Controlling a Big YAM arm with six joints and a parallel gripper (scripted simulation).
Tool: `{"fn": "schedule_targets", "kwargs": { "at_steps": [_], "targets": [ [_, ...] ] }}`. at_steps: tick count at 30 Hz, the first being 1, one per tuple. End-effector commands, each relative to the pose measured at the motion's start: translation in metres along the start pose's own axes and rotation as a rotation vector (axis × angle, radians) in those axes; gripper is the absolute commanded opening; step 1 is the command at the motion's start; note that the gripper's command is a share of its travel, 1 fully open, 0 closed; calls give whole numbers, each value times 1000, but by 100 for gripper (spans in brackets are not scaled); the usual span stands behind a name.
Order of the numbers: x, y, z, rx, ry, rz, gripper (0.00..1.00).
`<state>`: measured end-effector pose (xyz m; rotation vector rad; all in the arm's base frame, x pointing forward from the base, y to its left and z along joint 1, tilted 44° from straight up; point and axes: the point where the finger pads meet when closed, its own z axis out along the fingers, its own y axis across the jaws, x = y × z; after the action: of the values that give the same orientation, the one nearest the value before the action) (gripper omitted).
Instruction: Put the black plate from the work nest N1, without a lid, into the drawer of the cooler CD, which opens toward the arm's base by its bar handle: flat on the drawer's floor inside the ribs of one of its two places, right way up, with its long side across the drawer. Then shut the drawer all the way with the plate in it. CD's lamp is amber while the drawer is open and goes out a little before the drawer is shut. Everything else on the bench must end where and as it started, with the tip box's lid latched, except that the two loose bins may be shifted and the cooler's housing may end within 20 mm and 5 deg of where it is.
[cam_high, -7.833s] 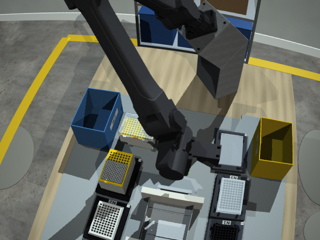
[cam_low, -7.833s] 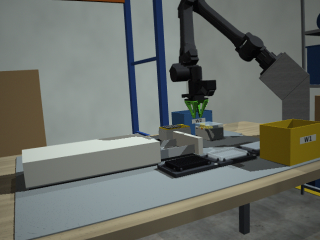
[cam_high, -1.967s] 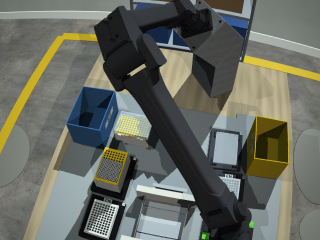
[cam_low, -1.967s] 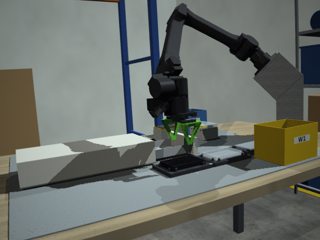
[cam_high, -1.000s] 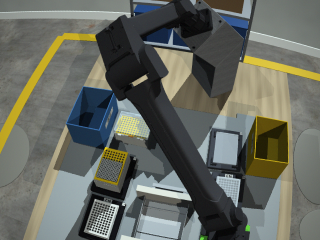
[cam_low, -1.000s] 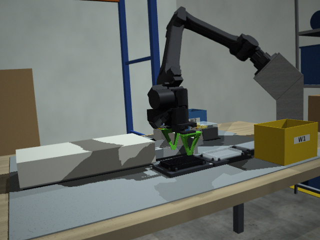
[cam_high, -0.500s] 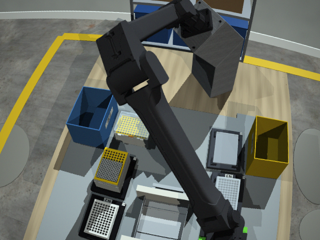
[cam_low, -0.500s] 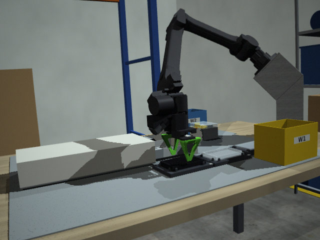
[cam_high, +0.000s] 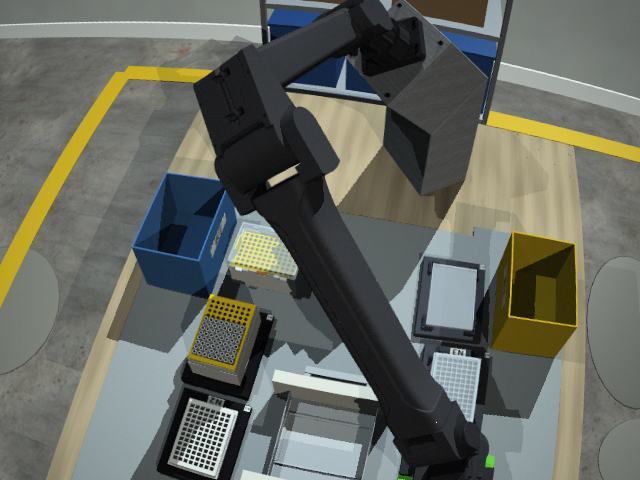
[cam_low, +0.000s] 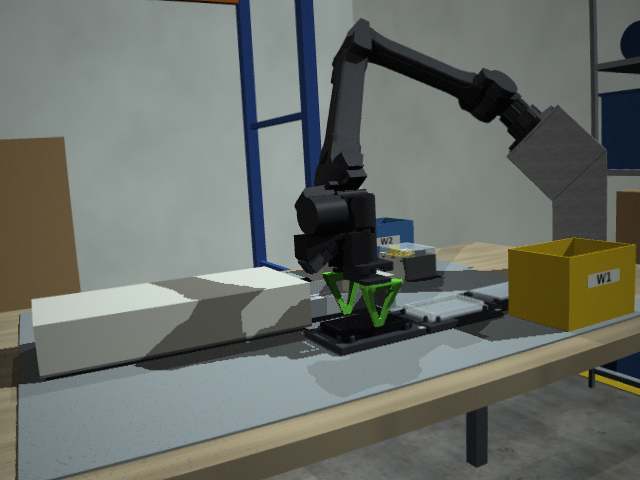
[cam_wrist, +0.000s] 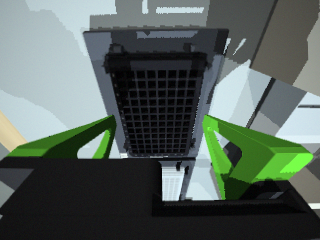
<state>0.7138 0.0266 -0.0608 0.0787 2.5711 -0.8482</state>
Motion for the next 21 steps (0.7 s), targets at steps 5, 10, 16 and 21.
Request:
{"fn": "schedule_targets", "kwargs": {
  "at_steps": [5,10,16,21],
  "targets": [
    [-12,11,3,-11,-29,-13,100],
    [-10,-1,16,-1,-15,-1,100],
    [-13,4,1,-8,-27,-2,100],
    [-13,4,1,-8,-27,-2,0]
  ]
}}
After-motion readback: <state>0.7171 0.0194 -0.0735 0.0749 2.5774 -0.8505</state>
